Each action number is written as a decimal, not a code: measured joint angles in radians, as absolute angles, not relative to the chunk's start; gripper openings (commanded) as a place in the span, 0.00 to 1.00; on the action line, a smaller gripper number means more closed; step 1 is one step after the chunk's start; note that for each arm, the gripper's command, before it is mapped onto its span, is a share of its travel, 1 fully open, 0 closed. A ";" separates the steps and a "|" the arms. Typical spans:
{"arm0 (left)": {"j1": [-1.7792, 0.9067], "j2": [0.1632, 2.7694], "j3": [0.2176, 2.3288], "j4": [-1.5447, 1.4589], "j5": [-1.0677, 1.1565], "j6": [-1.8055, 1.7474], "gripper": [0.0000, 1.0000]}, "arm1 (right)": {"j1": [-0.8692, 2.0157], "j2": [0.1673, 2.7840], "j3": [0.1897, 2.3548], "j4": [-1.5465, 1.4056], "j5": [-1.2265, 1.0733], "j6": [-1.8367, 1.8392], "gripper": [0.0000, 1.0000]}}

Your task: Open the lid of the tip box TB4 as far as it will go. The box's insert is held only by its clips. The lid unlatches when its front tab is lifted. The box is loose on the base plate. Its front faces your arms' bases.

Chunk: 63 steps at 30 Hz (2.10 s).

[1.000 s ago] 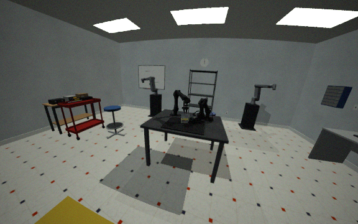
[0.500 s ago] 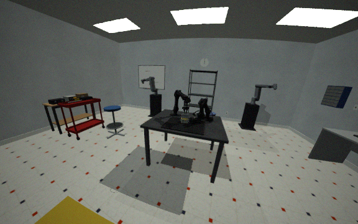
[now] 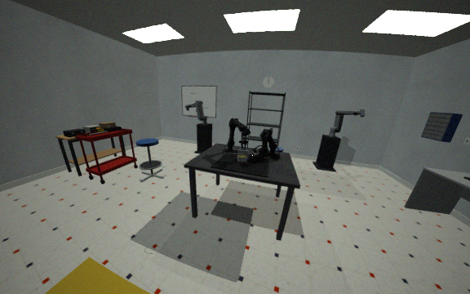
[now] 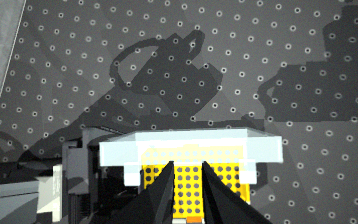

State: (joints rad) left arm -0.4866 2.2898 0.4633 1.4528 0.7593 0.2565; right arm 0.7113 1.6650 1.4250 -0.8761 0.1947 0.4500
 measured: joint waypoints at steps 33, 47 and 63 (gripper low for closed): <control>-0.487 2.289 0.463 1.453 0.759 0.256 0.83 | 0.730 1.613 1.483 -0.971 0.194 0.459 0.39; -0.487 2.289 0.463 1.453 0.759 0.256 0.83 | 0.712 1.613 1.483 -0.983 0.146 0.316 1.00; -0.487 2.289 0.463 1.453 0.759 0.256 0.83 | 0.595 1.674 1.553 -1.009 0.052 -0.009 1.00</control>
State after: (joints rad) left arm -0.4866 2.2894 0.4633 1.4528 0.7593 0.2562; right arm 0.5953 1.6745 1.5528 -1.0092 0.0517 -0.0086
